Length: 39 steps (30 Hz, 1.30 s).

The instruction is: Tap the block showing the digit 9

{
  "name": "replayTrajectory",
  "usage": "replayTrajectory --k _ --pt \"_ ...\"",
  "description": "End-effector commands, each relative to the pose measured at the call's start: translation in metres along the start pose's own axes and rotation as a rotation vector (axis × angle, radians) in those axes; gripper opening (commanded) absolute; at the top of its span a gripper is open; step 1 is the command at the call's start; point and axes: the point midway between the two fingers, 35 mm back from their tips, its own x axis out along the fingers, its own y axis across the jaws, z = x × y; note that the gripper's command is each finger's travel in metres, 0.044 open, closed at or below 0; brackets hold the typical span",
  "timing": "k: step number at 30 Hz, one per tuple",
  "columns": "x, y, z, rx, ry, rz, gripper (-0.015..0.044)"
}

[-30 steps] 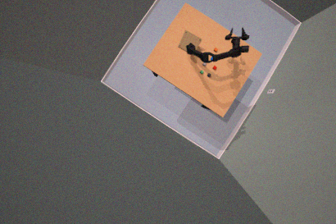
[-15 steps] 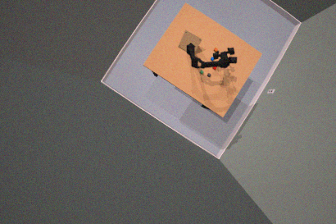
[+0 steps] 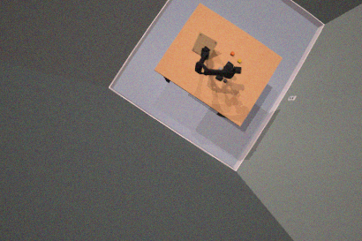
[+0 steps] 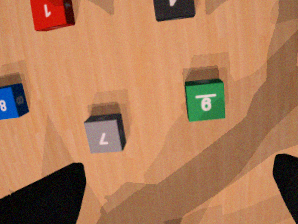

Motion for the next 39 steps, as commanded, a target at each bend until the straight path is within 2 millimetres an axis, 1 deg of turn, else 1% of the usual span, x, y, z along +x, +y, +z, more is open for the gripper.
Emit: replayTrajectory --k 1,25,26,27,28,31,32,33,39 --pt "0.002 -0.014 -0.004 -0.072 -0.016 -0.072 0.04" --pt "0.002 -0.014 -0.004 -0.072 -0.016 -0.072 0.04" --pt "0.005 -0.014 -0.003 -0.073 -0.016 -0.071 0.0374" --pt "0.011 -0.014 -0.002 -0.074 -0.016 -0.07 0.0348" --pt "0.022 -0.015 -0.001 -0.075 -0.015 -0.069 0.0321" --pt "0.064 -0.019 -0.001 -0.079 -0.011 -0.073 0.0243" --pt "0.074 -0.02 -0.001 -0.08 -0.009 -0.077 0.0216" --pt "0.08 -0.021 -0.002 -0.08 -0.008 -0.08 0.019" --pt "0.082 -0.022 -0.003 -0.08 -0.008 -0.081 0.0032"
